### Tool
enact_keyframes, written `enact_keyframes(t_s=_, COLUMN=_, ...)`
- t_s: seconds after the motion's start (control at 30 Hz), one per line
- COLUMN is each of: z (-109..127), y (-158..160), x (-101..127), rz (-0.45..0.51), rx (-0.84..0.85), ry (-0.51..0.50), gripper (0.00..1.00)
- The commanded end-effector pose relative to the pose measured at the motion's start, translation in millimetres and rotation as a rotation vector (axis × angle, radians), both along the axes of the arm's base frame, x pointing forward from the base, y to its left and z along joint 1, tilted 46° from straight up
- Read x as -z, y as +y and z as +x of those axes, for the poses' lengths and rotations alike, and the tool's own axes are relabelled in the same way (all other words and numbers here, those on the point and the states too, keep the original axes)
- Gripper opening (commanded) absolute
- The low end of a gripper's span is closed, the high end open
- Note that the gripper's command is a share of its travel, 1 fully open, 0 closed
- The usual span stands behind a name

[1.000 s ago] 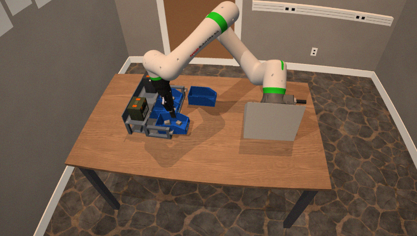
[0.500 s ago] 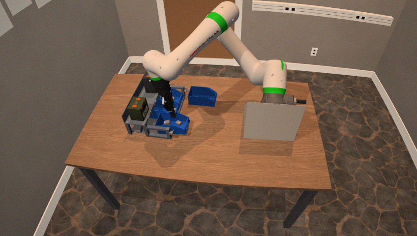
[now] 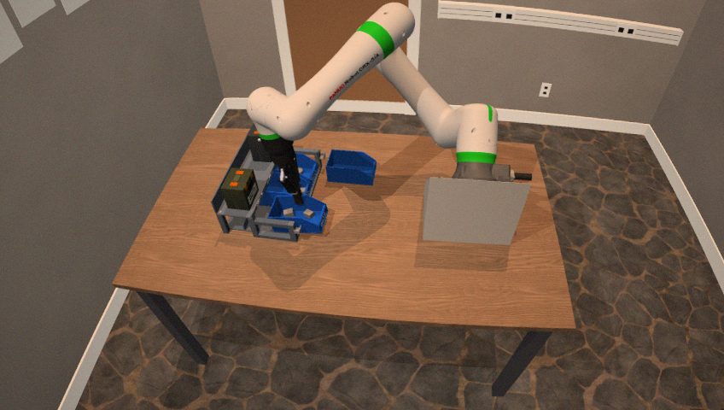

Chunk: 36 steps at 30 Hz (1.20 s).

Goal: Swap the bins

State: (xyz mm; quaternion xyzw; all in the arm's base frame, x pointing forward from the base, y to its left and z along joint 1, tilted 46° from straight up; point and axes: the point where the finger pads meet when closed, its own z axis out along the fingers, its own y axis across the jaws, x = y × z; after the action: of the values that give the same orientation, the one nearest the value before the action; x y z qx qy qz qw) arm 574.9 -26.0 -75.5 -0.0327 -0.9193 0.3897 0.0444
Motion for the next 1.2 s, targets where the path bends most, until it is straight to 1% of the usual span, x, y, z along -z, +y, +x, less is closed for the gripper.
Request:
enact_keyframes(t_s=0.0, z=2.5, y=0.8, x=-0.5, rz=0.000, rx=-0.004, ry=-0.003, gripper=0.10)
enact_keyframes(t_s=0.67, z=11.8, y=0.0, x=-0.1, rz=0.000, rx=-0.014, ry=-0.014, gripper=0.10)
enact_keyframes(t_s=1.17, z=13.3, y=-0.1, x=-0.1, rz=0.000, rx=-0.016, ry=-0.015, gripper=0.10)
